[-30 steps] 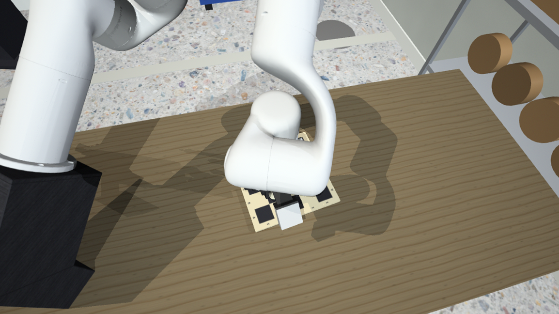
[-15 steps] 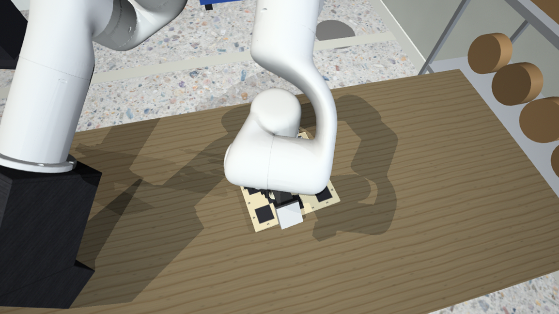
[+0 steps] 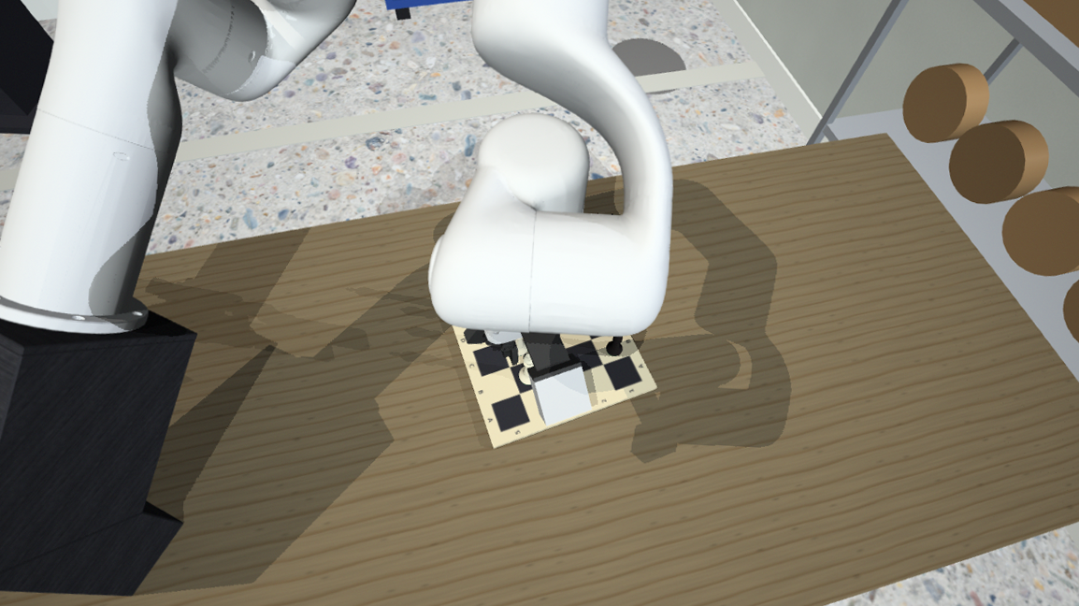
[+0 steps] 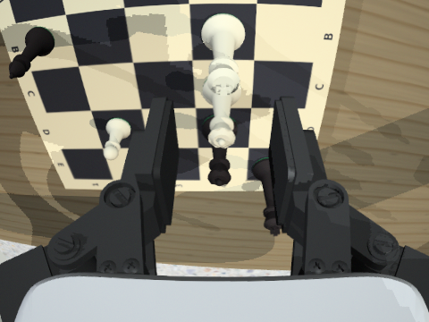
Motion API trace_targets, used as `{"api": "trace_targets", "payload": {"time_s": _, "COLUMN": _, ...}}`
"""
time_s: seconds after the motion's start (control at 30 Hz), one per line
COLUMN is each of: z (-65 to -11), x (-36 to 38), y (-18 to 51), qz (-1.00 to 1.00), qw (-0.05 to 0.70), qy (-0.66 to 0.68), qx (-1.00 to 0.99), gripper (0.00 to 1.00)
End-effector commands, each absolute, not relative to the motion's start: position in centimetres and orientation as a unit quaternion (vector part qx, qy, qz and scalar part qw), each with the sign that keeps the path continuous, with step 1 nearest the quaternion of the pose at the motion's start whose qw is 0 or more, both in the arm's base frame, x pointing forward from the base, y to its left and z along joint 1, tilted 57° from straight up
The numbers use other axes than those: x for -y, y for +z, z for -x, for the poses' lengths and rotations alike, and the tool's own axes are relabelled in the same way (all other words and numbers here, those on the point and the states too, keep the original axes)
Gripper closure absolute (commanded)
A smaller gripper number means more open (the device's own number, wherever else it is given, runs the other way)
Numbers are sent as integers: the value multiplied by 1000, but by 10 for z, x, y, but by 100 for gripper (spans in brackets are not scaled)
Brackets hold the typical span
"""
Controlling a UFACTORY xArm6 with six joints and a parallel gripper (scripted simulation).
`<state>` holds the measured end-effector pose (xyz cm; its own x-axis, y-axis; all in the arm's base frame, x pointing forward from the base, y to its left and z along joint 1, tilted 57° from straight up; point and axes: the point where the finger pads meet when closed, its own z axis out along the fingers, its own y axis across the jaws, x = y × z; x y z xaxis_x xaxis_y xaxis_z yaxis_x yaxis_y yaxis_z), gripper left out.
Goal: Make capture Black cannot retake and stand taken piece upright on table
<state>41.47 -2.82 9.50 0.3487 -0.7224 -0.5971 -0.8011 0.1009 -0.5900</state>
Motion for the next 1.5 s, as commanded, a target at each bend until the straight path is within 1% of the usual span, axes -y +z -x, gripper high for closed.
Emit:
{"api": "trace_targets", "payload": {"time_s": 0.0, "z": -404, "x": 45, "y": 108, "qz": 669, "qw": 476, "qy": 41, "qx": -569, "gripper": 58}}
{"api": "trace_targets", "payload": {"time_s": 0.3, "z": -400, "x": 50, "y": 113, "qz": 669, "qw": 476, "qy": 41, "qx": -569, "gripper": 58}}
{"api": "trace_targets", "payload": {"time_s": 0.33, "z": -400, "x": 50, "y": 113, "qz": 669, "qw": 476, "qy": 41, "qx": -569, "gripper": 0}}
{"api": "trace_targets", "payload": {"time_s": 1.23, "z": -398, "x": 52, "y": 115, "qz": 669, "qw": 476, "qy": 41, "qx": -569, "gripper": 0}}
{"api": "trace_targets", "payload": {"time_s": 1.47, "z": -390, "x": 64, "y": 124, "qz": 669, "qw": 476, "qy": 41, "qx": -569, "gripper": 0}}
